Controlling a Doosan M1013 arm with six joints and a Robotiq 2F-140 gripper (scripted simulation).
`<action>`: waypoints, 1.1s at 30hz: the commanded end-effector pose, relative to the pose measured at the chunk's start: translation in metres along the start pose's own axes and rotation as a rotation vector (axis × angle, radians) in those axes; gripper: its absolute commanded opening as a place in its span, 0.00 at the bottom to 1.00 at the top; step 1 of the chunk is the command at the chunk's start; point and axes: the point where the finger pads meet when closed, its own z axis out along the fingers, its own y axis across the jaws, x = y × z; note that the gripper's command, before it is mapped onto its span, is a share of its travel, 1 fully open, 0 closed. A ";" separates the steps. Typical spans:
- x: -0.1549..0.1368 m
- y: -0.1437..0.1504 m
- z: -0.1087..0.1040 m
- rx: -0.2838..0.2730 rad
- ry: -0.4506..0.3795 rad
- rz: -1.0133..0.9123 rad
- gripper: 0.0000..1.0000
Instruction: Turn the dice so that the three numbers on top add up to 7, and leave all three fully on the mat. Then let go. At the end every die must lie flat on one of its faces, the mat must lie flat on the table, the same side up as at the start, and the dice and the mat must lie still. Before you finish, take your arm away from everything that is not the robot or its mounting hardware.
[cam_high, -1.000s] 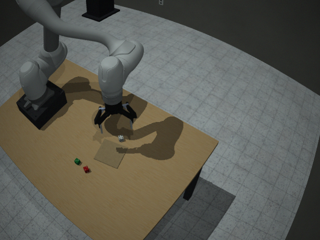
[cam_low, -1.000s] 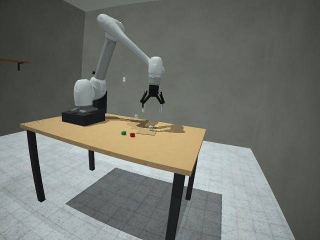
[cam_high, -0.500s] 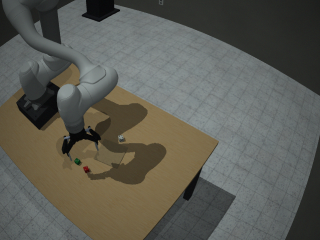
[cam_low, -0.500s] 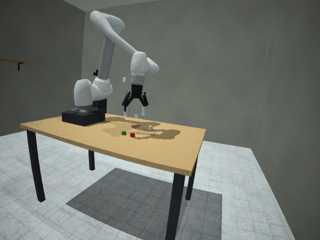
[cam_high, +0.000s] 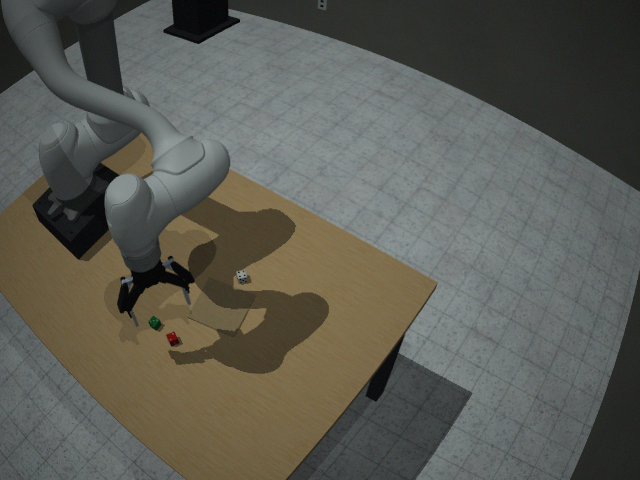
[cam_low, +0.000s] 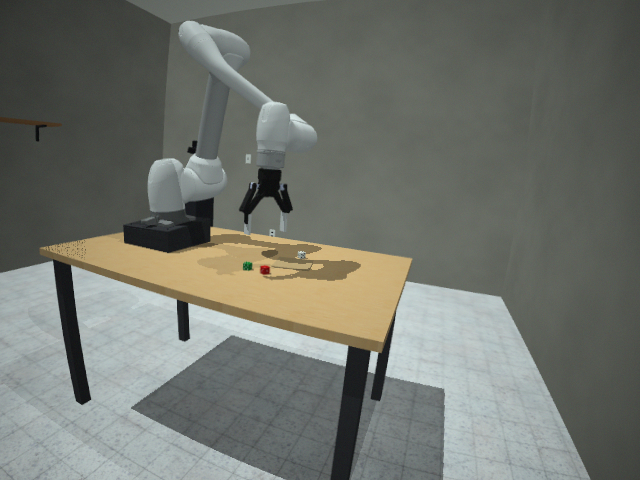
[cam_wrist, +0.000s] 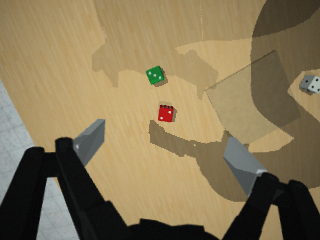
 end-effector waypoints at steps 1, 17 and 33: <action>-0.001 0.000 -0.002 -0.005 -0.010 0.000 1.00; -0.003 0.001 0.010 -0.002 -0.011 -0.532 1.00; -0.004 0.001 0.024 0.001 -0.011 -1.153 1.00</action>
